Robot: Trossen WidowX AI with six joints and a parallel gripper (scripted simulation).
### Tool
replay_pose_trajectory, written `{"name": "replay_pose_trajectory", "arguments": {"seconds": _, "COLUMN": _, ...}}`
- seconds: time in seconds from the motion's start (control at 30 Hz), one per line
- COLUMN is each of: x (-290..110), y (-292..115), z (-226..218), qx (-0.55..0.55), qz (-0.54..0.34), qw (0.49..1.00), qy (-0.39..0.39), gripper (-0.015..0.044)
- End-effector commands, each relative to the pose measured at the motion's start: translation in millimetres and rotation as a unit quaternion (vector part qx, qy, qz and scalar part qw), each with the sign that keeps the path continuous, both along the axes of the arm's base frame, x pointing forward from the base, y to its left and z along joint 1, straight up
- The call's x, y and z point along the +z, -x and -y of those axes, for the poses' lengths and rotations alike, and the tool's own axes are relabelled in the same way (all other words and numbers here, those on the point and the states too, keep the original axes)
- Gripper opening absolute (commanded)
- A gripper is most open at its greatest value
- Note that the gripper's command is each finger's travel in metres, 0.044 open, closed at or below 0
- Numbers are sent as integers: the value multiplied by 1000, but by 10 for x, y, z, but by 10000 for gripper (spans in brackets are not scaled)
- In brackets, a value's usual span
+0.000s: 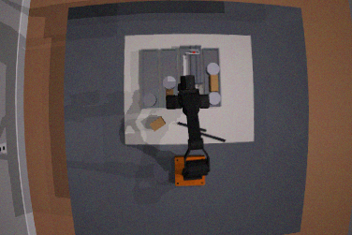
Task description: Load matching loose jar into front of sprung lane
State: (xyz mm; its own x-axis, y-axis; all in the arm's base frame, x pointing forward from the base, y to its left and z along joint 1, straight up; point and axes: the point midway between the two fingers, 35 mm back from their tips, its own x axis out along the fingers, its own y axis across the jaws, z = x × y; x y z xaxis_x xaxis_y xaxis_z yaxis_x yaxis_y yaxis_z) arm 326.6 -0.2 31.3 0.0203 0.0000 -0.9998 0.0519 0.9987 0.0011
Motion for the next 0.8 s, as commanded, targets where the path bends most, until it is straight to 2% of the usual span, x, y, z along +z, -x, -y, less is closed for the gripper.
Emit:
{"name": "replay_pose_trajectory", "arguments": {"seconds": 0.0, "x": 0, "y": 0, "z": 0, "qx": 1, "qz": 0, "qw": 1000, "qy": 0, "gripper": 236}}
{"name": "replay_pose_trajectory", "arguments": {"seconds": 0.07, "x": 0, "y": 0, "z": 0, "qx": 1, "qz": 0, "qw": 1000, "qy": 0, "gripper": 289}}
{"name": "replay_pose_trajectory", "arguments": {"seconds": 0.4, "x": 201, "y": 4, "z": -2, "qx": 1, "qz": 0, "qw": 1000, "qy": 0, "gripper": 290}}
{"name": "replay_pose_trajectory", "arguments": {"seconds": 0.77, "x": 204, "y": 38, "z": -5, "qx": 1, "qz": 0, "qw": 1000, "qy": 0, "gripper": 290}}
